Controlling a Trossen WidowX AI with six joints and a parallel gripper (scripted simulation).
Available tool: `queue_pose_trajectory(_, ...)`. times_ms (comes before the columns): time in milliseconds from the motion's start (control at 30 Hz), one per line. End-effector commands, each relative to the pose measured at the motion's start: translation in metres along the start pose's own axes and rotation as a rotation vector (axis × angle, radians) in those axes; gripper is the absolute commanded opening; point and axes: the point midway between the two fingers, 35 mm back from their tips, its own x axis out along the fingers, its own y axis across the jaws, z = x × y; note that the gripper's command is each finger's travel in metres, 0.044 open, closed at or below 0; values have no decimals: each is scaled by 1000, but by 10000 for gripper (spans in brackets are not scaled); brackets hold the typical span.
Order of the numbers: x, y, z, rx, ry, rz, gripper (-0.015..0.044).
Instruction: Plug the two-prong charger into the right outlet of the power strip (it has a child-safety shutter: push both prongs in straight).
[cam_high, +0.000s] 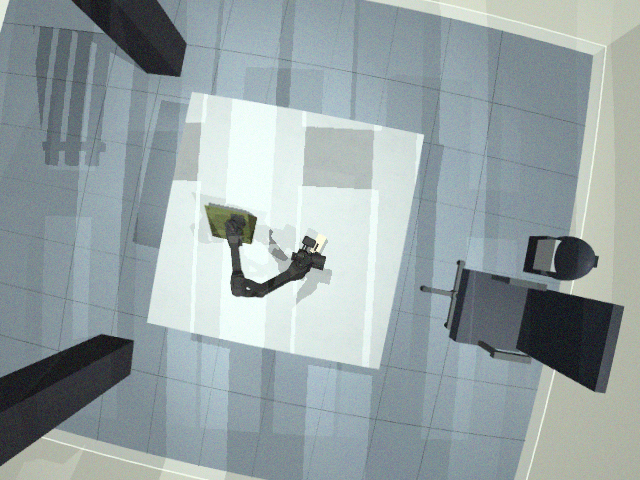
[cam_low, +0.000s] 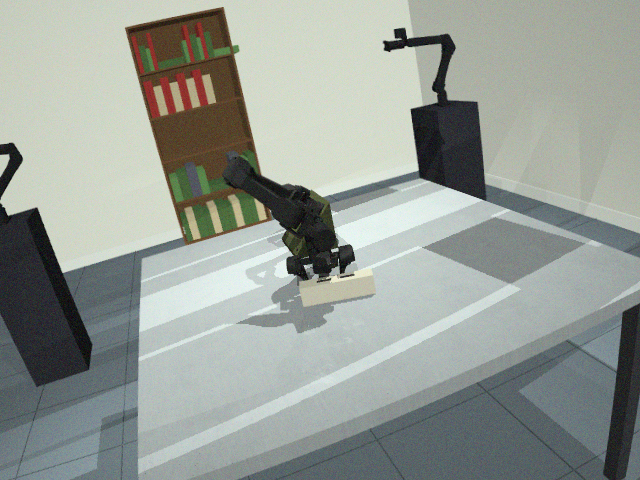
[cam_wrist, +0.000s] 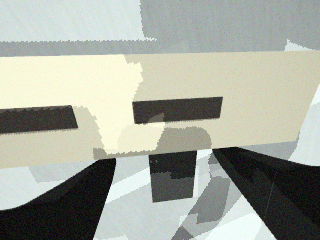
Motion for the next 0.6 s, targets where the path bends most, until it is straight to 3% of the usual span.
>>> queue_pose_trajectory(0, 0, -1, -3, 5, -3, -3, 440)
queue_pose_trajectory(567, 0, -1, -7, 12, -11, -4, 440)
